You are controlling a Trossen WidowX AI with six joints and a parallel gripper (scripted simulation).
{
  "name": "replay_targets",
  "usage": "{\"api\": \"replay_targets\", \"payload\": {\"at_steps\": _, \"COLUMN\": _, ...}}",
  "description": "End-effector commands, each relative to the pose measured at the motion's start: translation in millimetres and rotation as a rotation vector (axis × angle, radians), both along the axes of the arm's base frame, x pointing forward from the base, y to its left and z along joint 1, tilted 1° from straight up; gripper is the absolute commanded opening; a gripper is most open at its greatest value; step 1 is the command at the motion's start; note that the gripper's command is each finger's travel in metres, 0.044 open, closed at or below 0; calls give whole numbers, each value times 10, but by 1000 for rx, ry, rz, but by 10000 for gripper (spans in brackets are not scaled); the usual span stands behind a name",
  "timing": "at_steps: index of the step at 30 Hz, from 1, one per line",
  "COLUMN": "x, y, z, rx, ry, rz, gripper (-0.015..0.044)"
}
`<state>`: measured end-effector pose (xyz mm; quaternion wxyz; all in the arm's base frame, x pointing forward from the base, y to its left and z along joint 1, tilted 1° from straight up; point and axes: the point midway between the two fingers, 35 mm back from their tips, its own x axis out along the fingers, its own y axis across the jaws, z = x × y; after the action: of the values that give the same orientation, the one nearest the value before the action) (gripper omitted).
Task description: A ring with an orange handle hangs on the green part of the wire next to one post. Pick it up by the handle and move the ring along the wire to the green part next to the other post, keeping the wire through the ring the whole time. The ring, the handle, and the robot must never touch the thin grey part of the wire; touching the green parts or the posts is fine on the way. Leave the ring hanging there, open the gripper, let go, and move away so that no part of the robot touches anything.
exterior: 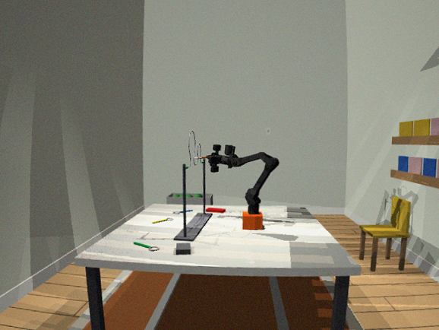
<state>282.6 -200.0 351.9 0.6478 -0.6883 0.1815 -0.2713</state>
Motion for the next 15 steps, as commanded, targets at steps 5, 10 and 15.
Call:
{"api": "replay_targets", "payload": {"at_steps": 5, "x": -8, "y": 17, "z": -260, "rx": 166, "ry": -29, "rz": -4, "gripper": -150}}
{"api": "replay_targets", "payload": {"at_steps": 10, "x": -1, "y": 57, "z": -454, "rx": 289, "ry": -47, "rz": -4, "gripper": -150}}
{"api": "replay_targets", "payload": {"at_steps": 15, "x": 10, "y": 121, "z": -643, "rx": 413, "ry": -65, "rz": -3, "gripper": -150}}
